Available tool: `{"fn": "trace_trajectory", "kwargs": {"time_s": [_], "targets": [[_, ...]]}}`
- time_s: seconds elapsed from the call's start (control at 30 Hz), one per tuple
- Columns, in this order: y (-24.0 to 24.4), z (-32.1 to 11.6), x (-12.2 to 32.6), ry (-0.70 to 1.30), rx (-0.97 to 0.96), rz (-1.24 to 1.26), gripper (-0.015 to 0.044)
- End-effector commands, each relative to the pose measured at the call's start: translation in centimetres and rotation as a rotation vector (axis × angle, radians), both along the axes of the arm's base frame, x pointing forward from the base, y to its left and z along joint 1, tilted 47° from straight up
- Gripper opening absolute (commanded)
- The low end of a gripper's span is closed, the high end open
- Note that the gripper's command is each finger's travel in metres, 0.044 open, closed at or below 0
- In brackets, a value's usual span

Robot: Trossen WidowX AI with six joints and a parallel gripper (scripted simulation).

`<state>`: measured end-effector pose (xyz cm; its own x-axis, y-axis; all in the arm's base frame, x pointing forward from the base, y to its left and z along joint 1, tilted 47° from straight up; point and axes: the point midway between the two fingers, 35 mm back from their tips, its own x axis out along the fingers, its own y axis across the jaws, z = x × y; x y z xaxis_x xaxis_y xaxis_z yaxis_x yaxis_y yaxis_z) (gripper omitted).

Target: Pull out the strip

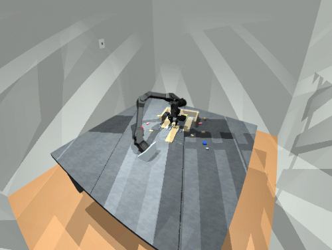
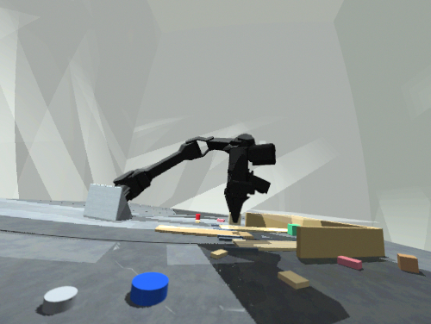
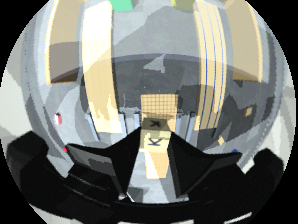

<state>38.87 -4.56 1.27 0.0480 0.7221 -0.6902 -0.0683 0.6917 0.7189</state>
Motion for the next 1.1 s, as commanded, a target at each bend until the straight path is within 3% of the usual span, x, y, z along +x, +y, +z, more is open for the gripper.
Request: {"fn": "trace_trajectory", "kwargs": {"time_s": [0.0, 0.77, 1.07], "targets": [[-0.8, 0.9, -1.6, -0.004, -0.004, -0.001, 0.0000], [-0.9, 1.5, -8.6, 0.001, -0.002, -0.002, 0.0000], [-3.0, 3.4, -8.9, 0.002, -0.003, -0.002, 0.0000]]}}
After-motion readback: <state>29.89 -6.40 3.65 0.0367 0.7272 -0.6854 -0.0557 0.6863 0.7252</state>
